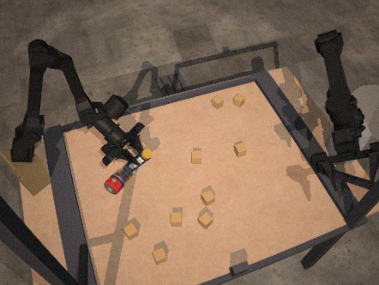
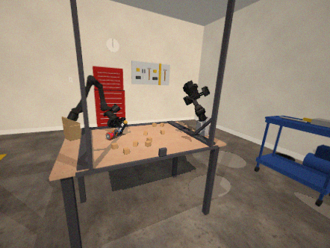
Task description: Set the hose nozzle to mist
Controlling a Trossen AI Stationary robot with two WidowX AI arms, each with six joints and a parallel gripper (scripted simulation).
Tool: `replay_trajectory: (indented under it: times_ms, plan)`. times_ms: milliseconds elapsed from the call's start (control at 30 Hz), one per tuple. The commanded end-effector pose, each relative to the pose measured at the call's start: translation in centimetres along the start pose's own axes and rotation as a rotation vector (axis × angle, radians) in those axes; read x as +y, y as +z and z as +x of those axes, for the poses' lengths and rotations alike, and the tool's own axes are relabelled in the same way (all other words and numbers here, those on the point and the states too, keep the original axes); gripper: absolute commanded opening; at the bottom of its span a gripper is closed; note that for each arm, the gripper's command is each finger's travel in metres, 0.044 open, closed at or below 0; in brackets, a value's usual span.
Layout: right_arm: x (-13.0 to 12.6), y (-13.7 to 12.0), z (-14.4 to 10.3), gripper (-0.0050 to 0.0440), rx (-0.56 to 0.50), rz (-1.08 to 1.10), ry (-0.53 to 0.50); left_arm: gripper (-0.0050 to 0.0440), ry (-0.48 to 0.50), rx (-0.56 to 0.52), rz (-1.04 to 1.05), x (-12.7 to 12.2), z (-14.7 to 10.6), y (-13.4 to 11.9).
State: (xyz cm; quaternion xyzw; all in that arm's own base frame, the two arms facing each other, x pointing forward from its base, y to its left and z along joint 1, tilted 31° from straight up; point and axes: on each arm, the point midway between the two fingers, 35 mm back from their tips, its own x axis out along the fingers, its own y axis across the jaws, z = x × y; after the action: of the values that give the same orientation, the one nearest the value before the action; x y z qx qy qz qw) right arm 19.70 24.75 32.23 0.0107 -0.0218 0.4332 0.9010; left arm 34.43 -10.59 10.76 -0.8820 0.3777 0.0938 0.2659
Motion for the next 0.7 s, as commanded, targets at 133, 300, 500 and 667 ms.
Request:
replay_trajectory:
  times_ms: [133, 300, 500, 667]
  plan:
    - [0.1, 0.7, -0.1, 0.0407, -0.018, -0.002, 0.002, 0.0165, -0.008, 0.033, 0.026, -0.4, -0.3, -1.6]
    - [0.1, 0.7, -0.1, 0.0407, -0.018, -0.002, 0.002, 0.0165, -0.007, 0.033, 0.026, -0.4, -0.2, -1.6]
    - [0.1, 0.7, -0.1, 0.0407, -0.018, -0.002, 0.002, 0.0165, -0.006, 0.036, 0.026, -0.4, -0.9, -1.2]
    - [0.1, 0.7, -0.1, 0.0407, -0.018, -0.002, 0.002, 0.0165, -0.005, 0.04, 0.028, -0.3, -1.6, -0.9]
